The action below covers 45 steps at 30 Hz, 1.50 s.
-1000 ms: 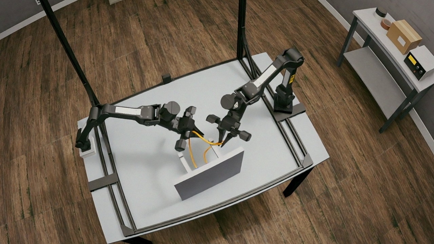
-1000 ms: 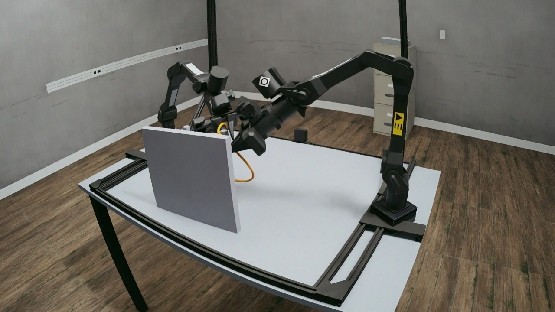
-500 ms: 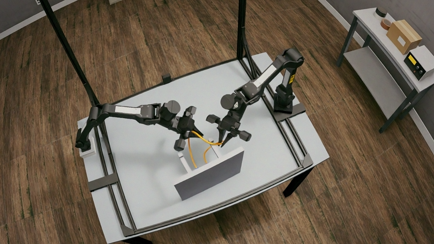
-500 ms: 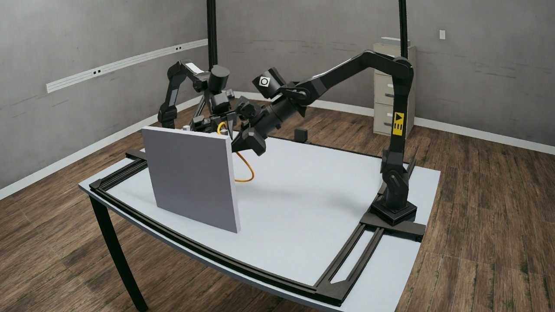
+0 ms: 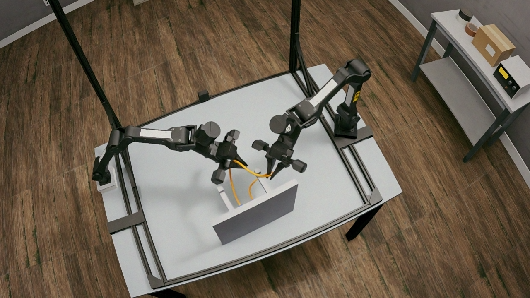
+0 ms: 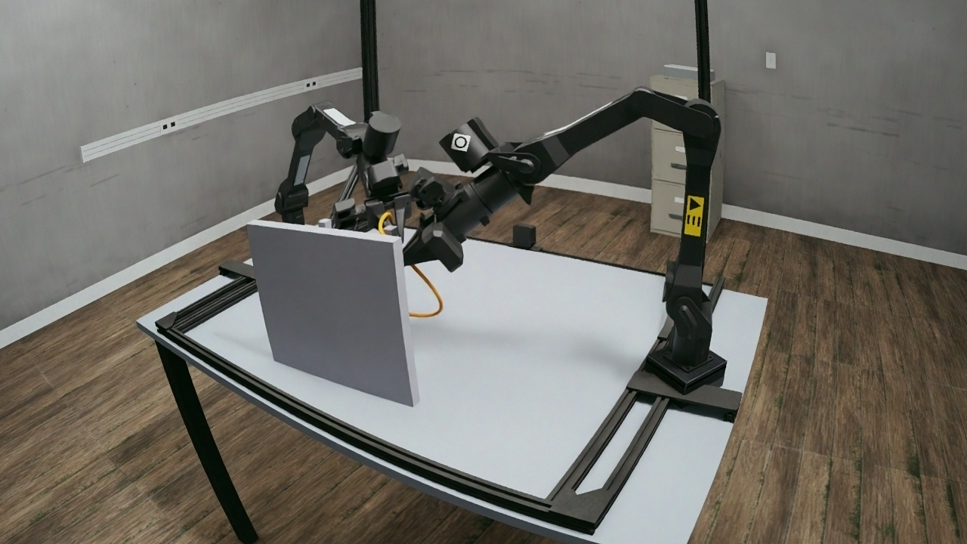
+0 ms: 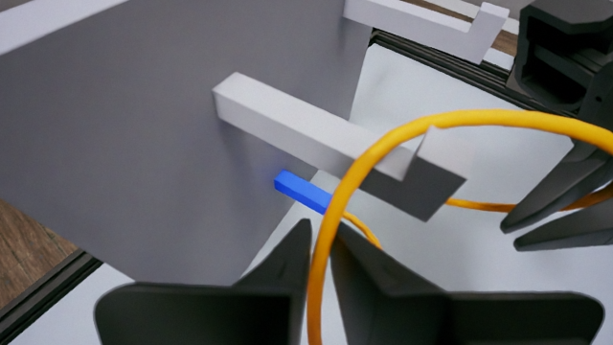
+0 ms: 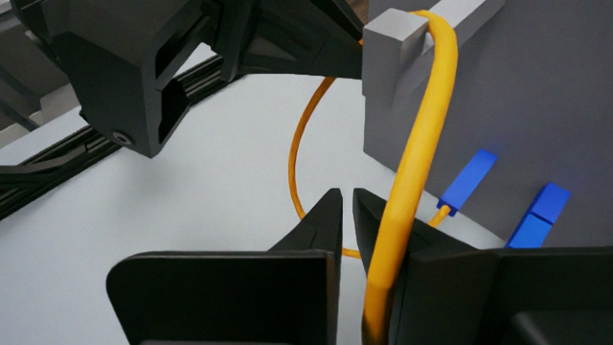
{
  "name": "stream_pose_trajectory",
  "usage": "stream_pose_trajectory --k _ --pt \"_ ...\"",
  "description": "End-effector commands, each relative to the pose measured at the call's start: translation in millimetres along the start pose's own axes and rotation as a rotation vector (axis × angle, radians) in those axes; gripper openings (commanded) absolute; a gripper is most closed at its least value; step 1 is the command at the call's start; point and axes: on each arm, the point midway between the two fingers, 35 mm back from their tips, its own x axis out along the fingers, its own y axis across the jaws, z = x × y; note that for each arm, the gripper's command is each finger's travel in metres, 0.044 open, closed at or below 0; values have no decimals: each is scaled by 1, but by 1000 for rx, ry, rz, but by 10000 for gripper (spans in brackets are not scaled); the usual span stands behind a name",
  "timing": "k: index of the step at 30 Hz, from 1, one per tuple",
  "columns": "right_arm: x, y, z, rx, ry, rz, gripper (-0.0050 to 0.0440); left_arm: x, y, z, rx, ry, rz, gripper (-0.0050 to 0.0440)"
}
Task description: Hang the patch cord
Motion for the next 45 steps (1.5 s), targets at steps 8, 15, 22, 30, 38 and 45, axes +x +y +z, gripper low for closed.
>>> stream_pose_trajectory --k 8,15,22,30,38,45 --pt "-23 4 30 17 -52 -1 25 -5 -1 10 -9 -26 -7 40" --pt "-24 3 30 17 -49 -11 25 -5 -1 10 -9 -26 -7 40" --pt "-25 2 30 17 -44 -23 25 -5 -1 10 -9 -26 -7 40" --pt "-27 1 30 17 -39 -36 25 -5 -1 10 -9 -26 -7 40" --pt "-28 0 30 17 -35 -48 25 -5 -1 10 -9 -26 -7 40" --pt "-25 -2 27 14 -22 -63 25 -5 -1 10 -9 -26 -7 40"
